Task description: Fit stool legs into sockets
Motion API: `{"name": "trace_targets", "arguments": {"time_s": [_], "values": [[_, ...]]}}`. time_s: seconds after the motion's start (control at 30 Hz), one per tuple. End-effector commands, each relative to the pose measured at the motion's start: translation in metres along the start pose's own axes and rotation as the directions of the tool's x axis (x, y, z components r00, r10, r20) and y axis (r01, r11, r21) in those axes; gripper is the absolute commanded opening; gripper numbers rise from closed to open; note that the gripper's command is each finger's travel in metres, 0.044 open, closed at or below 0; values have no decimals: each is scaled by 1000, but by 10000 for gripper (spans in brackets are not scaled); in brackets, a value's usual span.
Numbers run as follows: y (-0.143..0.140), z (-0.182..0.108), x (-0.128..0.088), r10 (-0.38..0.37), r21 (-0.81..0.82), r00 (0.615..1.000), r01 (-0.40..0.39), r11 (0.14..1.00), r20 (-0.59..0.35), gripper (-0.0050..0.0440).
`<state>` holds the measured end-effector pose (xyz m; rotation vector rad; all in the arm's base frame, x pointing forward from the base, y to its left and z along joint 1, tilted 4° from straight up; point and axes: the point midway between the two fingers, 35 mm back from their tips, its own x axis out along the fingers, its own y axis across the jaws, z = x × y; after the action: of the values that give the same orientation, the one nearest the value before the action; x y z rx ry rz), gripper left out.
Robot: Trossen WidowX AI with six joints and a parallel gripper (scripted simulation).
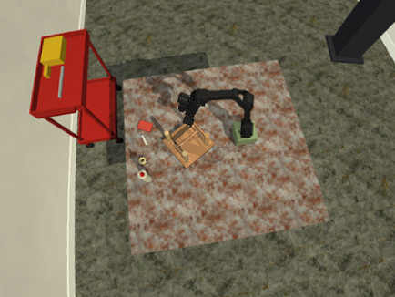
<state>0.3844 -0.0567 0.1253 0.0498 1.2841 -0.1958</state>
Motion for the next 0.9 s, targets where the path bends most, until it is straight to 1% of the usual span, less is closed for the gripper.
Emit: {"name": "trace_targets", "arguments": {"time_s": [0.0, 0.63, 0.87], "values": [[0, -8, 23, -2, -5, 999, 1, 1000, -51, 0], [0, -8, 22, -2, -5, 999, 1, 1000, -50, 0], [0, -5, 15, -1, -4, 999, 1, 1000, -43, 0]]}}
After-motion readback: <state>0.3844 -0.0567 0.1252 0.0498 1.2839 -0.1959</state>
